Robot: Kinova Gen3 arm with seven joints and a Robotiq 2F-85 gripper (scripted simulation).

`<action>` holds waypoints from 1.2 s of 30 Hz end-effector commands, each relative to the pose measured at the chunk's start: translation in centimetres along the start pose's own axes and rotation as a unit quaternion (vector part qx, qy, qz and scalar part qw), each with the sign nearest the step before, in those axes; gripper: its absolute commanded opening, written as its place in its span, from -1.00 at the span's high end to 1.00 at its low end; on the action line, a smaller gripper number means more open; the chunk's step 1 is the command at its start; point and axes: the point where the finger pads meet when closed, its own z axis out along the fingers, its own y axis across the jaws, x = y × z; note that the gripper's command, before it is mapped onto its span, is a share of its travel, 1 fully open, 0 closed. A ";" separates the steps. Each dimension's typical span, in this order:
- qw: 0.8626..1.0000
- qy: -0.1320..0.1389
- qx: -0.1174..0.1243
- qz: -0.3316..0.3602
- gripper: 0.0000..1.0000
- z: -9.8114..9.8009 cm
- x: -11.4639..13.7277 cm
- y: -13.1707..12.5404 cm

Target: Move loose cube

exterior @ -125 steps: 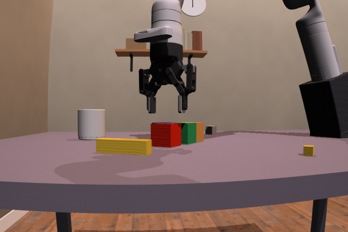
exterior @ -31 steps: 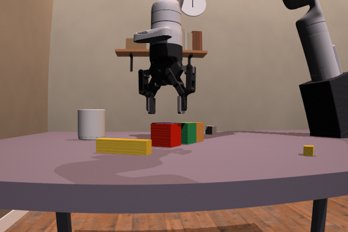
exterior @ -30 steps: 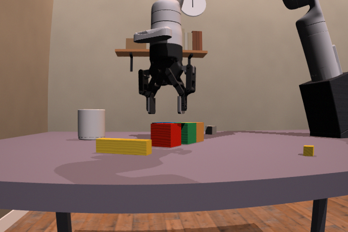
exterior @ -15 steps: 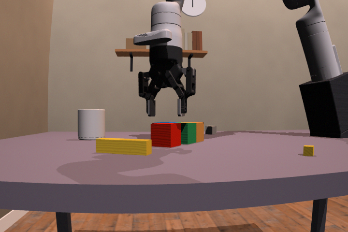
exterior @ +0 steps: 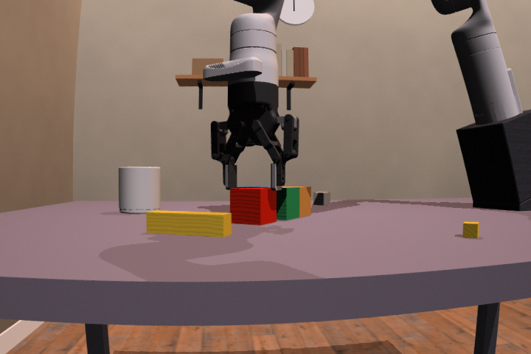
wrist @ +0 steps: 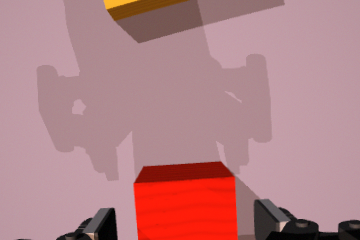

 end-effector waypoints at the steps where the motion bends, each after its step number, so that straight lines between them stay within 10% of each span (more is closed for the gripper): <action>1: 1.000 -0.001 -0.005 -0.005 -0.63 0.8 -0.1 0.4; 36: 1.000 -0.001 -0.005 -0.005 -0.63 3.3 -0.1 0.5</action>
